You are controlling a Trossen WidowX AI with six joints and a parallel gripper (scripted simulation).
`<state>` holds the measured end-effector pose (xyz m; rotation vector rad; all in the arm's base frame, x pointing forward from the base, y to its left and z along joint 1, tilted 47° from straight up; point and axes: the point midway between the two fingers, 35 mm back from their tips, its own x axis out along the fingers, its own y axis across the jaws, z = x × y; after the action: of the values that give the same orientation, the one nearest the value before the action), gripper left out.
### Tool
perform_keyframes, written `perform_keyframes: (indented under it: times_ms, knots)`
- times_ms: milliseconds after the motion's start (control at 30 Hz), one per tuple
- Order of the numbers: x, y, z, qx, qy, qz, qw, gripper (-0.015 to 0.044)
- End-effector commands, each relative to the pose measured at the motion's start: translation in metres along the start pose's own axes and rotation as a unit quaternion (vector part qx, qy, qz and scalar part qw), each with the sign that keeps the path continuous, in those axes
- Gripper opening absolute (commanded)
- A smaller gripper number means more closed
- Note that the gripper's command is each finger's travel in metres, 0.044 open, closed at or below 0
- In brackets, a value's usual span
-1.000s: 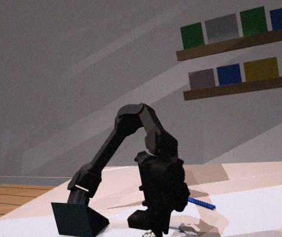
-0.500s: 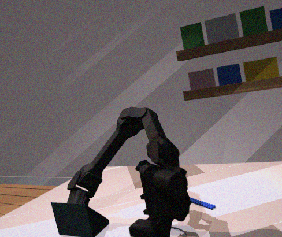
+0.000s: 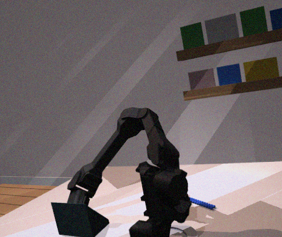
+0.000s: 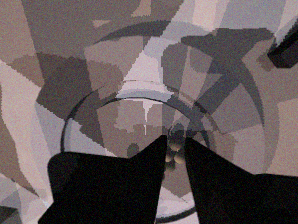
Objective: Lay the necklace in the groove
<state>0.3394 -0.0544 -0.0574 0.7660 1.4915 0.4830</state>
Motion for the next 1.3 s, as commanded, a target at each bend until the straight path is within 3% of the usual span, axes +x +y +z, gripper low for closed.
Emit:
perform_keyframes:
  times_ms: [0, 1267]
  knots:
    - [-0.0003, 0.0001, 0.0001, 0.0, 0.0, 0.0, 1.0, 0.0]
    - [-0.0061, 0.0017, 0.0013, 0.004, -0.002, 0.003, 1.0, 0.0]
